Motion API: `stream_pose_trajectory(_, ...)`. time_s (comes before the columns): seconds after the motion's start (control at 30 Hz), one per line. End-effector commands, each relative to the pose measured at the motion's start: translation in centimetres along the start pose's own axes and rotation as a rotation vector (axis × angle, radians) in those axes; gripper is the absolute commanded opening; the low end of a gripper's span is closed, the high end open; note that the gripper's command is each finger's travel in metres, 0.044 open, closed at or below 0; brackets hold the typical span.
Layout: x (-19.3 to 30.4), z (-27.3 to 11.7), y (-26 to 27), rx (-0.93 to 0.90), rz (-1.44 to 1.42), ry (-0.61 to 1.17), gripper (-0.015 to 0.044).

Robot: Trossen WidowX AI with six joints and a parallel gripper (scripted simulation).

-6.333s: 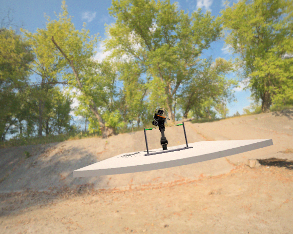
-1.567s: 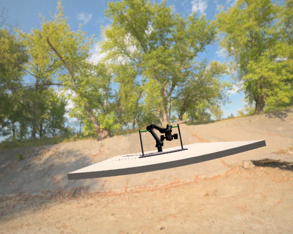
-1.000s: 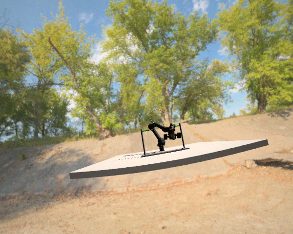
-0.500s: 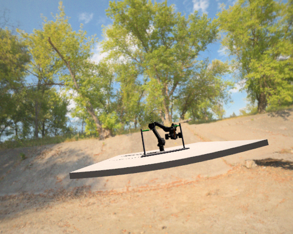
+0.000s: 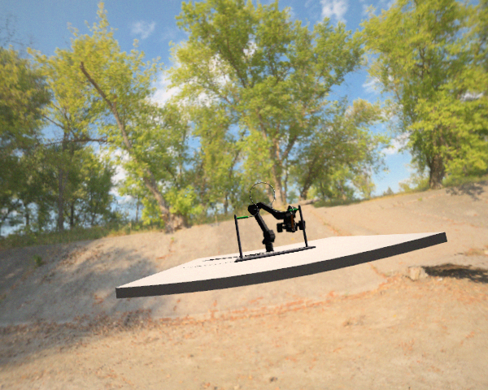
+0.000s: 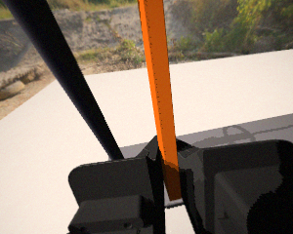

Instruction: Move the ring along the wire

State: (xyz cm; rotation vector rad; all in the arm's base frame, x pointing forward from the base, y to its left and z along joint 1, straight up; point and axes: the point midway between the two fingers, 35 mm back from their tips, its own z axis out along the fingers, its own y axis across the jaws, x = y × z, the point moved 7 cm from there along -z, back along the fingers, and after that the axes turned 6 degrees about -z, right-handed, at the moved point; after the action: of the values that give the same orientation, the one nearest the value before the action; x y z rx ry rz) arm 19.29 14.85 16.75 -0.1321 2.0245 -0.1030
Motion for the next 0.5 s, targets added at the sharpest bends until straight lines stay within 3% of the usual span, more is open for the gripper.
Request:
stream_pose_trajectory(0.0,0.55,0.27,0.12,0.005,0.002,0.002,-0.0150)
stream_pose_trajectory(0.47,1.28,0.62,0.22,0.005,0.002,0.002,-0.0150)
